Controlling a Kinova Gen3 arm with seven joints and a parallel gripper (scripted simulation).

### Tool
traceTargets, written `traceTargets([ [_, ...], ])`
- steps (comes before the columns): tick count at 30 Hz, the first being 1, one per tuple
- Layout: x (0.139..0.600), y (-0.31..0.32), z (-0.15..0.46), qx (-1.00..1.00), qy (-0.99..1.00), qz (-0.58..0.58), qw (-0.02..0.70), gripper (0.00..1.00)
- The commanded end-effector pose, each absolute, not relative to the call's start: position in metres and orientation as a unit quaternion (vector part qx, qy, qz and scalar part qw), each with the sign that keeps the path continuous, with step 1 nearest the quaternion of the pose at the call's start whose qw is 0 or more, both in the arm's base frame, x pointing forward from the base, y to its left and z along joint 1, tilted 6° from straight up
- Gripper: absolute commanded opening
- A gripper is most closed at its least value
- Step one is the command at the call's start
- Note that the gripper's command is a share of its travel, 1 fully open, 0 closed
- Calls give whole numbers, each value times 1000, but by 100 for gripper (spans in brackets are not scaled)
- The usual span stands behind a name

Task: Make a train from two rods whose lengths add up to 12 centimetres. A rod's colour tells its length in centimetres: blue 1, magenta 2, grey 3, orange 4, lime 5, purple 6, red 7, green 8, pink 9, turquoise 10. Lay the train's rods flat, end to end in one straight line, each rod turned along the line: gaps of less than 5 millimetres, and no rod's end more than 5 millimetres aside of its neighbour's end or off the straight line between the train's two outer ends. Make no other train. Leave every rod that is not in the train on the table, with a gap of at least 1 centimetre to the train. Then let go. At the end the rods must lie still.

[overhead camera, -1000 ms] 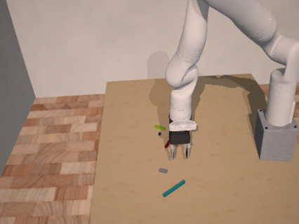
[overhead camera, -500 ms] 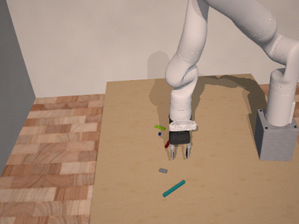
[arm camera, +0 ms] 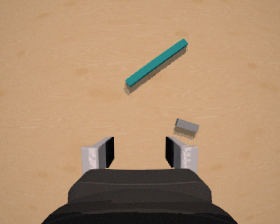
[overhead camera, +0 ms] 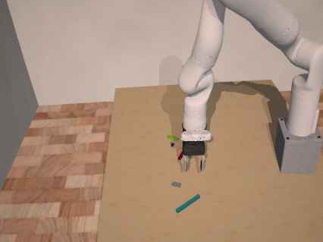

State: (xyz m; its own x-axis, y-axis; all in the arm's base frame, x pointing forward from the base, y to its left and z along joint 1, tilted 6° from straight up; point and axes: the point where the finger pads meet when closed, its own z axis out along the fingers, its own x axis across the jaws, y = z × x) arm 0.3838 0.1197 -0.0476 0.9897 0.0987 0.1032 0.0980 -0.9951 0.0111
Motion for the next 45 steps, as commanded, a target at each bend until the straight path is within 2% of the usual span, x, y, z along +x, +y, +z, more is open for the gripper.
traceTargets([
  [1,385,119,-47,998,39,52,3,100],
  [20,396,108,-48,991,-124,48,-4,100],
  [45,424,66,-46,842,-537,39,-22,100],
])
